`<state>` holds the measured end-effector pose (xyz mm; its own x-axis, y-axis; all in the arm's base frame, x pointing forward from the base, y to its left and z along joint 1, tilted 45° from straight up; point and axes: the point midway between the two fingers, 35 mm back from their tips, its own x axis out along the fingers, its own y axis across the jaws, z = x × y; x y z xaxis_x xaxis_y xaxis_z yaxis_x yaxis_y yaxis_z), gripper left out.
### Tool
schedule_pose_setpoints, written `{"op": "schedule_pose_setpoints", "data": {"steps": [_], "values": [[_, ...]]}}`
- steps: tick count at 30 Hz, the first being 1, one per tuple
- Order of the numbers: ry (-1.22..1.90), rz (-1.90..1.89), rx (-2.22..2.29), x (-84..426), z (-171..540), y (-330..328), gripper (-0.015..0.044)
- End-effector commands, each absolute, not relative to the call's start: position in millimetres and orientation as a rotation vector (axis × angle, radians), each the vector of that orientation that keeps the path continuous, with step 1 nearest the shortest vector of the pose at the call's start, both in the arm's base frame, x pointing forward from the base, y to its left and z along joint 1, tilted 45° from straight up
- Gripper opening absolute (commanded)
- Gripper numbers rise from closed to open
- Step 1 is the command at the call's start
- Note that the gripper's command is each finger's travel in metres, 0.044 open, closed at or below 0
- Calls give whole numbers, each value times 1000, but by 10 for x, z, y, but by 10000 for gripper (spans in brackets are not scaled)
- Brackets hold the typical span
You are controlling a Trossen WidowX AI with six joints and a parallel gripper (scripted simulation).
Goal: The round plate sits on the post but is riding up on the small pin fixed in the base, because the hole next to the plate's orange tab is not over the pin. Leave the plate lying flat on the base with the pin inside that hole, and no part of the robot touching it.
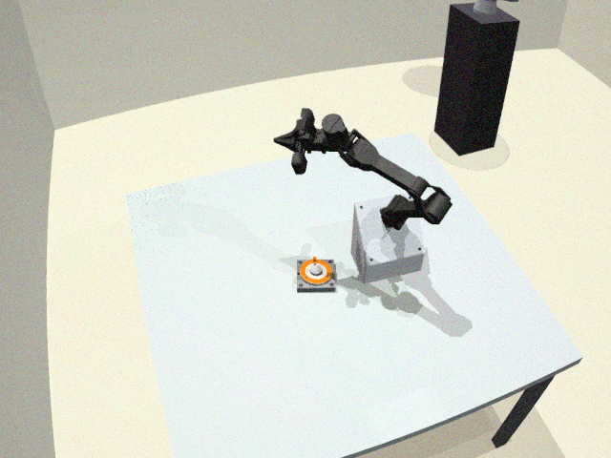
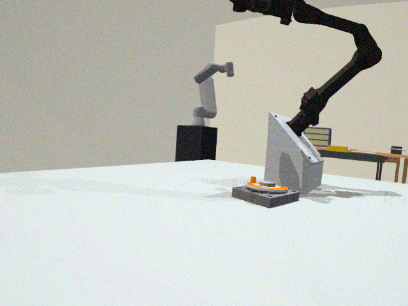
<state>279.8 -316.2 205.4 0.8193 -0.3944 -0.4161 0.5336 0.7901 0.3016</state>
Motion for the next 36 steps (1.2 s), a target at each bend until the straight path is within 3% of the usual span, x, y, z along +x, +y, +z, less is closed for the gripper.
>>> {"op": "schedule_pose_setpoints", "data": {"steps": [1,13,20,36], "values": [[525,-365,481,3029,1424,-2787,0],[1006,97,587,3096,48,-1355,0],[1336,461,663,2574,-544,-250,0],[1383,512,675,2421,-677,30,0]]}}
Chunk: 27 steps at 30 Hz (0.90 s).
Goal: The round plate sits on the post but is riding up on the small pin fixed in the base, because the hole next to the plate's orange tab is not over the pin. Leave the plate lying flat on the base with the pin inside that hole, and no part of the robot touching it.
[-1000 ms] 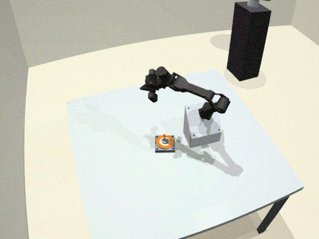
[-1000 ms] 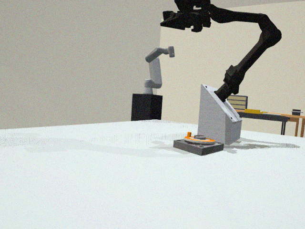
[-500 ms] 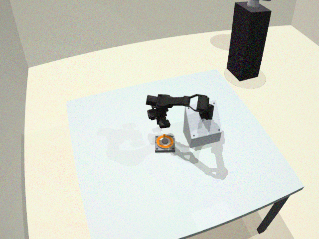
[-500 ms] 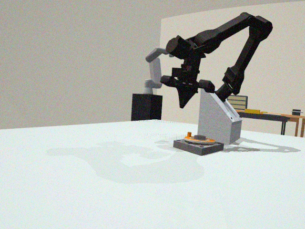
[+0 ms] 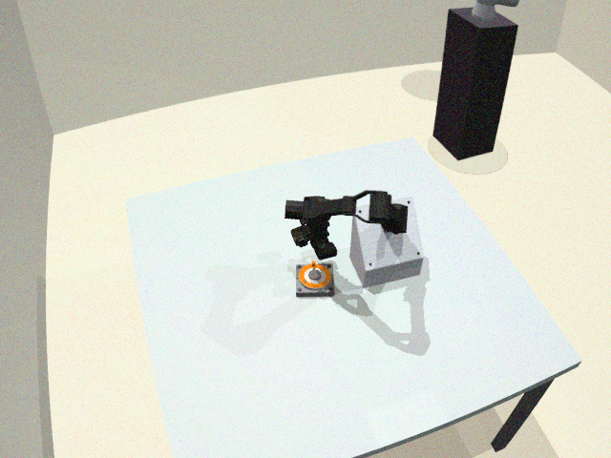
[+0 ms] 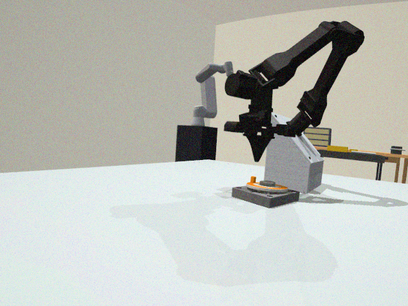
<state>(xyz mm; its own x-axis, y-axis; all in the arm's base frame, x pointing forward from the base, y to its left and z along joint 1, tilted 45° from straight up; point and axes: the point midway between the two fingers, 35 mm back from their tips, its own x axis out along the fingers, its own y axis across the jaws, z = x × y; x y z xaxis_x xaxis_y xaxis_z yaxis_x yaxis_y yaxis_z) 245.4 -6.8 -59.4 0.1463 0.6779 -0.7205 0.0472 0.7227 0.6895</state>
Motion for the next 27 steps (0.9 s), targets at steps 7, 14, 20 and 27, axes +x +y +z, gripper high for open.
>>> {"op": "schedule_pose_setpoints", "data": {"steps": [7,14,20,27], "values": [[1383,514,677,2454,-892,250,0],[1383,515,677,2463,-915,266,0],[1382,515,677,2521,-936,233,0],[1382,515,677,2601,-955,202,0]]}}
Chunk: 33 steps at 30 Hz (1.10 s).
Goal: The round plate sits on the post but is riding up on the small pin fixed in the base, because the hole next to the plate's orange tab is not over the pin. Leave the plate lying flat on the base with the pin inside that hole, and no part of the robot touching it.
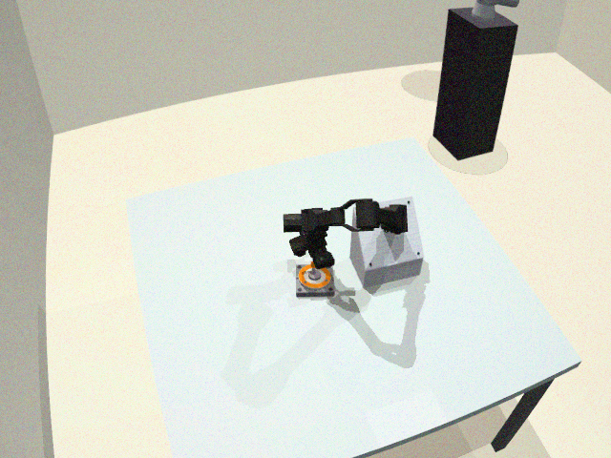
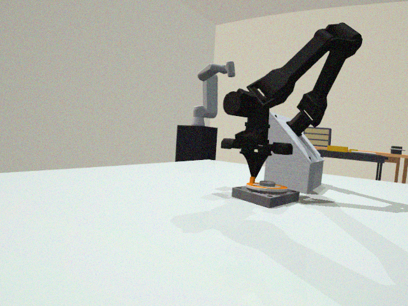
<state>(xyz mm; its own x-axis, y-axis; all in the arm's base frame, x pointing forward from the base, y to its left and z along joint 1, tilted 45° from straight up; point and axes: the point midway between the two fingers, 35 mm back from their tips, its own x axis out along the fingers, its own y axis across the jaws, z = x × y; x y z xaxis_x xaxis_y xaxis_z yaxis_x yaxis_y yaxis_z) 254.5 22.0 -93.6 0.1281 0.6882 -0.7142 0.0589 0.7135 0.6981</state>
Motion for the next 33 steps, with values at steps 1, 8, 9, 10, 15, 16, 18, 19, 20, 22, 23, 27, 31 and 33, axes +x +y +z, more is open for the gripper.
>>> {"op": "schedule_pose_setpoints", "data": {"steps": [1,8,9,10,15,16,18,19,20,22,23,27,31,33], "values": [[1382,515,677,2611,-957,199,0],[1382,515,676,2668,-963,196,0],[1382,515,676,2675,-963,195,0],[1382,515,676,2681,-963,194,0],[1382,515,676,2704,-964,189,0],[1382,515,676,2710,-965,187,0],[1382,515,676,2719,-965,185,0],[1382,515,676,2721,-965,185,0],[1382,515,676,2725,-965,184,0],[1381,515,676,2736,-965,181,0],[1381,515,676,2743,-965,180,0],[1381,515,676,2753,-964,179,0],[1381,515,676,2758,-962,180,0],[1381,515,676,2760,-962,179,0]]}}
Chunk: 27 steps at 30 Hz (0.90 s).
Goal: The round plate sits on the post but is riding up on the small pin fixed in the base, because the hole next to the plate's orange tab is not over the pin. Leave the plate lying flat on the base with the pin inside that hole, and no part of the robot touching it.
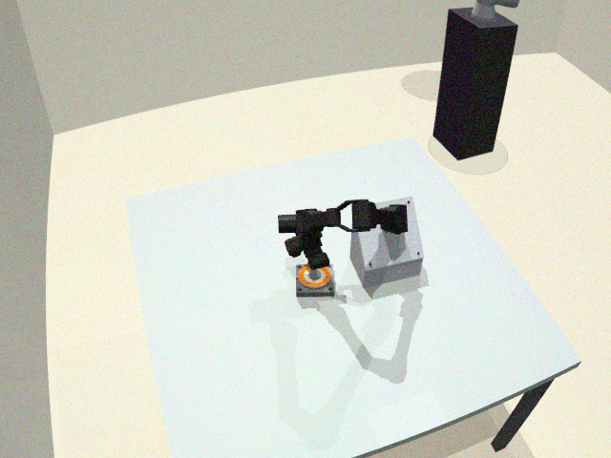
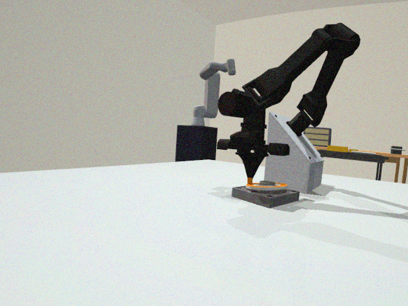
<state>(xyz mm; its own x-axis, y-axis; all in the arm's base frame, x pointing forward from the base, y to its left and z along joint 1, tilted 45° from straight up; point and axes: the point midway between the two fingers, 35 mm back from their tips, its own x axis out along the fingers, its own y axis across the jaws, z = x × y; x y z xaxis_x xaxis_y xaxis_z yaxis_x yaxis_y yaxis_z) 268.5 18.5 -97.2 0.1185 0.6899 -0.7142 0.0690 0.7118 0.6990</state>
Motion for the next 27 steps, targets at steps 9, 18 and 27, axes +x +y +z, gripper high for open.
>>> {"op": "schedule_pose_setpoints", "data": {"steps": [9,18,27], "values": [[1381,515,676,2761,-962,179,0],[1381,515,676,2762,-962,179,0],[1381,515,676,2800,-962,172,0]]}}
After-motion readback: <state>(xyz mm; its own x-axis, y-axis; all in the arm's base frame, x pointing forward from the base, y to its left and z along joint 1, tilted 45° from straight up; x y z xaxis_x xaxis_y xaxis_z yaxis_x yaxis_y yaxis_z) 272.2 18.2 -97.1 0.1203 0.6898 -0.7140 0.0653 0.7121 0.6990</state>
